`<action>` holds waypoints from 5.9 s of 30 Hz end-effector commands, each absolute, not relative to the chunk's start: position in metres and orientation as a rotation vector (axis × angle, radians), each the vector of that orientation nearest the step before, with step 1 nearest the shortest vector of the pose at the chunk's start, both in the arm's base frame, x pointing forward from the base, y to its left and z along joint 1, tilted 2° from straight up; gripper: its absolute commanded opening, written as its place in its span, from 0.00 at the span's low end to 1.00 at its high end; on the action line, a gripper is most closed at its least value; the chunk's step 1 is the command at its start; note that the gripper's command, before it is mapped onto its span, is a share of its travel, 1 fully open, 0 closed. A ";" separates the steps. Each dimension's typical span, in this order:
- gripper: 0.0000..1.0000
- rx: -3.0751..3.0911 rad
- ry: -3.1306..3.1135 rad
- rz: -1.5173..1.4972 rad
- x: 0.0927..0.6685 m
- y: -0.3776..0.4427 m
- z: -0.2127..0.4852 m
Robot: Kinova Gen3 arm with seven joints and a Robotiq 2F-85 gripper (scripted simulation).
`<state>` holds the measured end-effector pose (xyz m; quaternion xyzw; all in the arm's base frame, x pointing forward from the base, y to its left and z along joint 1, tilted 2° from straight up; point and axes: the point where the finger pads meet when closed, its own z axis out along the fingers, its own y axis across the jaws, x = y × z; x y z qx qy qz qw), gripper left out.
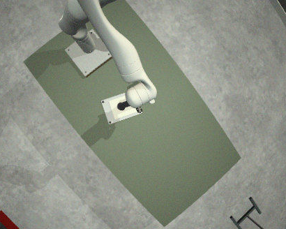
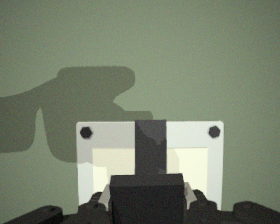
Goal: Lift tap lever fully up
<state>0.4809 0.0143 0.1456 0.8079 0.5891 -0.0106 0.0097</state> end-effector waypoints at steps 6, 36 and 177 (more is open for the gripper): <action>0.10 2.523 1.833 -0.028 0.481 0.012 0.150; 0.76 2.523 1.833 -0.028 0.481 0.012 0.150; 0.10 2.523 1.833 -0.028 0.481 0.014 0.220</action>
